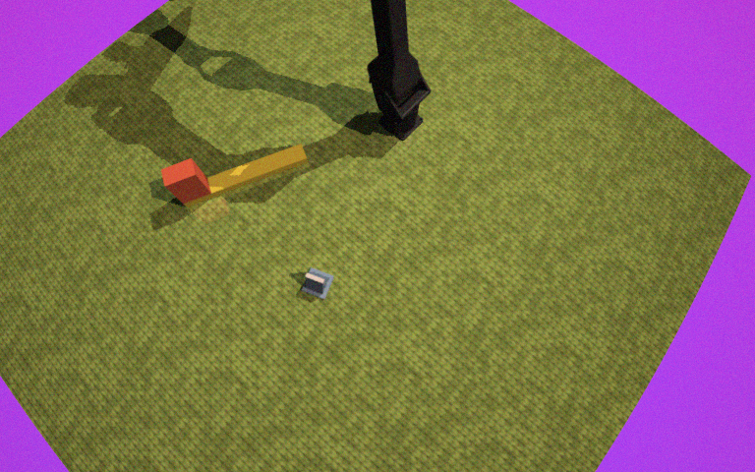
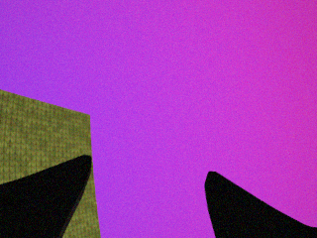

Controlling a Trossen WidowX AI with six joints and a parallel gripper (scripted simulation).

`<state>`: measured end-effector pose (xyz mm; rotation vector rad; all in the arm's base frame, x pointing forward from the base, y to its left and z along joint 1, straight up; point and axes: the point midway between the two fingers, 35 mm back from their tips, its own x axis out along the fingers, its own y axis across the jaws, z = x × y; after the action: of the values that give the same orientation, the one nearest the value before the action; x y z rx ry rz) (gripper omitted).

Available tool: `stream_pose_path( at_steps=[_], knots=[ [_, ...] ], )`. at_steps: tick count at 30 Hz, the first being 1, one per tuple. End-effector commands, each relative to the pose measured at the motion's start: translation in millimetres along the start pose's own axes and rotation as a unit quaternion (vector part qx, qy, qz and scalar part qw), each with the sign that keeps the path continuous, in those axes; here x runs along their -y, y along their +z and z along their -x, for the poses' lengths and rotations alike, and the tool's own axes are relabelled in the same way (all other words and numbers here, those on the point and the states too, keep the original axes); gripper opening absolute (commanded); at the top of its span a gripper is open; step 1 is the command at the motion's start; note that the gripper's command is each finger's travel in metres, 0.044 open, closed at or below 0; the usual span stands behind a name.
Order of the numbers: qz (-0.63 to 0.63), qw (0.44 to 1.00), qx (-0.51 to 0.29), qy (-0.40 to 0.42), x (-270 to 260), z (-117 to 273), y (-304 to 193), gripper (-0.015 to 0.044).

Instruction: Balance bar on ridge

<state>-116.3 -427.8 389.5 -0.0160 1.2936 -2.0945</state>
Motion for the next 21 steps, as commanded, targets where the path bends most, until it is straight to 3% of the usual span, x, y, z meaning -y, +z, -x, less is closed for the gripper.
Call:
stream_pose_path(
  at_steps=[1, 21],
  knots=[
    [-0.035, 0.999, 0.011, 0.027, -17.5, 7.9, 5.1, 0.0315],
    [-0.232, 0.957, 0.016, 0.173, -101.1, 63.8, 23.4, 0.0315]
  ],
)
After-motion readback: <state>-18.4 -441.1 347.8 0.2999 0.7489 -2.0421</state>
